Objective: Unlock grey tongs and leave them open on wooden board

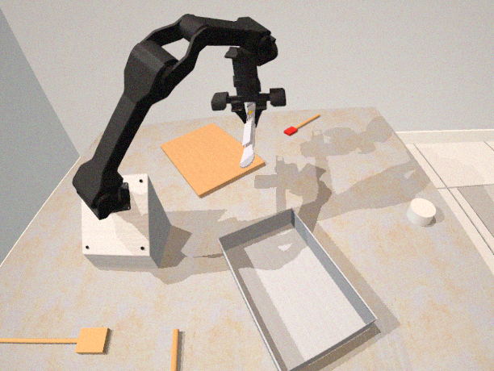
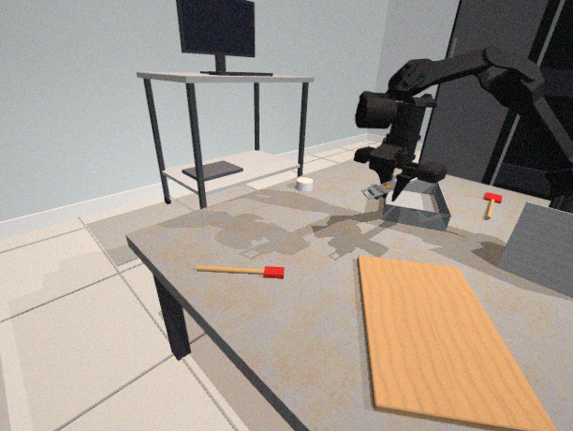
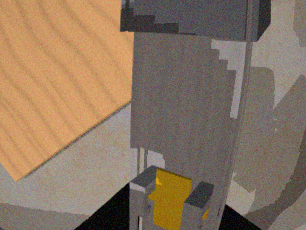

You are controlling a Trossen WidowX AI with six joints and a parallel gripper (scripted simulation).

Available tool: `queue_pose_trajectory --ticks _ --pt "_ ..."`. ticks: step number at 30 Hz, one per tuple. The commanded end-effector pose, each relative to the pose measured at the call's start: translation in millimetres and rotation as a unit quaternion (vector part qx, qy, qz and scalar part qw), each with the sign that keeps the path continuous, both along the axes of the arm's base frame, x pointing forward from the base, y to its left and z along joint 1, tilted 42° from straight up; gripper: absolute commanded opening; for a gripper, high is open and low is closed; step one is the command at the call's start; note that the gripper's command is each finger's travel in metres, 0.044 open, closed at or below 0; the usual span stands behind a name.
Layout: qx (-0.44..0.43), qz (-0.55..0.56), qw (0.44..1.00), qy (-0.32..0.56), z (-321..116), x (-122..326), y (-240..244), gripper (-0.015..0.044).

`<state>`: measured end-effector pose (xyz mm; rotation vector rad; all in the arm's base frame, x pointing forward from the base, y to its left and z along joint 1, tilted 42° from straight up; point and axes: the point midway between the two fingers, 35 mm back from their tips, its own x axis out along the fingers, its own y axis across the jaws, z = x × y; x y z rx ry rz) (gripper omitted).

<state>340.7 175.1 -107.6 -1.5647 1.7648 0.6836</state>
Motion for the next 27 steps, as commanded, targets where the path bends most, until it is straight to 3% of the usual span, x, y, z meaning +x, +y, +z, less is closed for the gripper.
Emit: queue_pose_trajectory --ticks 1,23,27 --pt "0.009 0.038 0.999 0.032 -14.9 -21.0 22.5 -0.015" --pt "0.019 0.241 0.948 0.207 -83.2 -160.0 107.6 -0.015" --pt "0.018 0.247 0.945 0.212 -85.1 -164.6 109.0 -0.015"
